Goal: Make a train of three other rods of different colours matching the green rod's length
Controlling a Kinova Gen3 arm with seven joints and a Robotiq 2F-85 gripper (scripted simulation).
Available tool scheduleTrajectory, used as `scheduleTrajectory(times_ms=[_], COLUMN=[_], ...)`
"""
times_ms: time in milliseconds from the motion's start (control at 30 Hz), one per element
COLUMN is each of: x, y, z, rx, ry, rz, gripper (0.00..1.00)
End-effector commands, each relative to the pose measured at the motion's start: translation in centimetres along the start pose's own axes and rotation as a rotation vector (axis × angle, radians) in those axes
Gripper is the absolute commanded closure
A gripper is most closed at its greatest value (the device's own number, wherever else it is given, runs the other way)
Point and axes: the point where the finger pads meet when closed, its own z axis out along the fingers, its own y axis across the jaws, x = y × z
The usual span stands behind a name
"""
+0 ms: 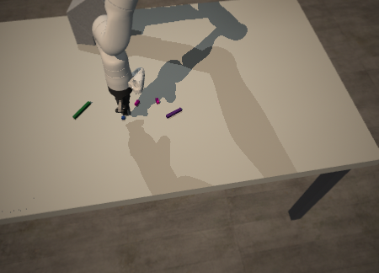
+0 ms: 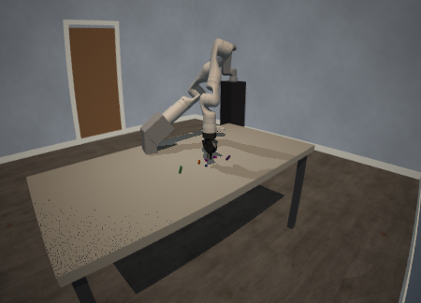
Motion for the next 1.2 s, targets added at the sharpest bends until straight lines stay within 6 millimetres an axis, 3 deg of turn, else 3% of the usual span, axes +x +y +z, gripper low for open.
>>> scheduleTrajectory(times_ms=[0, 333, 1167], x=[0.3, 0.4, 0.4], y=[-0.5, -0.4, -0.4], z=[1.9, 2.9, 2.9], rx=[0.014, 0.012, 0.012], ry=[0.014, 0.014, 0.015], rz=[-0.003, -0.008, -0.008], gripper=[0.95, 0.95, 0.95])
